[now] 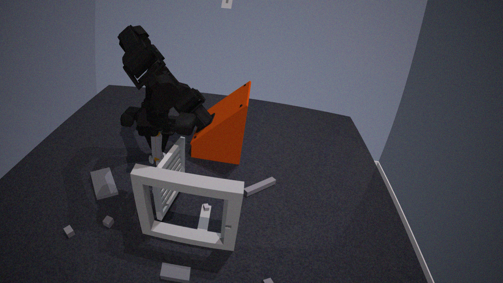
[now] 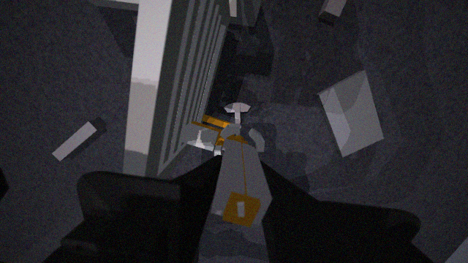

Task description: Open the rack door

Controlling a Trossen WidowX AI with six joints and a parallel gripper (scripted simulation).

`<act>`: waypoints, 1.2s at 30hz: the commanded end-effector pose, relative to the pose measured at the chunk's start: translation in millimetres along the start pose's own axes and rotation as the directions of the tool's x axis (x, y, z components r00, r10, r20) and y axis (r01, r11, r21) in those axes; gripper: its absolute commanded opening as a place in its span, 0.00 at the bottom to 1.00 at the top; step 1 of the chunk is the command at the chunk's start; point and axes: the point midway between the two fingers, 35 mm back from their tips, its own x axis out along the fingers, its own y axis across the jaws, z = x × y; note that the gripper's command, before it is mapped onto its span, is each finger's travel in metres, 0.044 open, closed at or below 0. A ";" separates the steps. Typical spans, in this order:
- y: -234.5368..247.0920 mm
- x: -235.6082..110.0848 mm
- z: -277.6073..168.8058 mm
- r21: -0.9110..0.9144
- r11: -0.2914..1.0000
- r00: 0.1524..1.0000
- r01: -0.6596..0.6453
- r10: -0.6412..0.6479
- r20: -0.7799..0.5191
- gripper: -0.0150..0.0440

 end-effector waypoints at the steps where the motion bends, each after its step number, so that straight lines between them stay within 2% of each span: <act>1: -8.5 -1.3 2.2 -0.067 0.998 1.000 -0.001 0.001 0.007 0.30; 10: -24.3 -1.3 6.5 -0.181 0.983 1.000 0.001 0.000 0.007 0.30; 23: -24.6 -1.3 6.6 -0.183 0.983 1.000 0.001 0.000 0.007 0.30; 33: -24.6 -1.3 6.6 -0.183 0.983 1.000 0.001 0.000 0.007 0.75; 36: -24.6 -2.6 6.7 -0.185 0.983 1.000 0.001 0.001 0.009 0.76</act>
